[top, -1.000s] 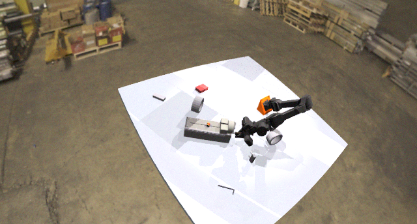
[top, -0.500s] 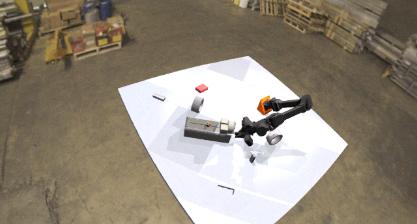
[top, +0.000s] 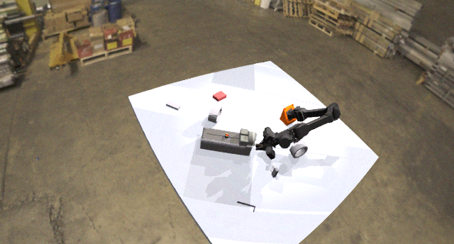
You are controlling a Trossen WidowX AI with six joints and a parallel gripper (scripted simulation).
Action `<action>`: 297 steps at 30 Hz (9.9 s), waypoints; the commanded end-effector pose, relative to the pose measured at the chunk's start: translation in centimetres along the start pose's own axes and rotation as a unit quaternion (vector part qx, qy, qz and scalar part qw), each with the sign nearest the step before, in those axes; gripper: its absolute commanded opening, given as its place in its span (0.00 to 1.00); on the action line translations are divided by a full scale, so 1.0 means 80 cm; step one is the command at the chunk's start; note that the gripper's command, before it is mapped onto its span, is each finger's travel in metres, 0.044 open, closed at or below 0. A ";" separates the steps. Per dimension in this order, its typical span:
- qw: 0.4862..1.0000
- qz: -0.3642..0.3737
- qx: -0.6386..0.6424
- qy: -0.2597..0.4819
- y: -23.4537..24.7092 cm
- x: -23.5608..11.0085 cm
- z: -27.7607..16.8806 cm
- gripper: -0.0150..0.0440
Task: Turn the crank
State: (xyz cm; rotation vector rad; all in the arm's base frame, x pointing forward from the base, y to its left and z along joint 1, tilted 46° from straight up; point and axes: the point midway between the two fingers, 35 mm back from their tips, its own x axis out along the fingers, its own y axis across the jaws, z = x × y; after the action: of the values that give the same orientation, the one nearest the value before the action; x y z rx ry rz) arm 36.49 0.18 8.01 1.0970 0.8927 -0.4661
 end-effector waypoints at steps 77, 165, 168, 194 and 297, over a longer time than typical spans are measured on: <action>1.000 -0.003 0.001 0.002 -0.002 0.002 -0.001 0.25; 0.941 0.193 -0.278 0.017 -0.075 -0.020 0.268 1.00; 0.933 0.207 -0.295 0.011 -0.083 -0.015 0.275 1.00; 0.933 0.207 -0.295 0.011 -0.083 0.029 0.232 1.00; 1.000 -0.004 0.001 0.002 0.001 -0.012 0.010 1.00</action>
State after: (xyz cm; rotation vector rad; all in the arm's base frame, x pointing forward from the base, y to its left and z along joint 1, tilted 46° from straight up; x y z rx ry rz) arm 36.39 -0.99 9.49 1.0958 0.8966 -0.4665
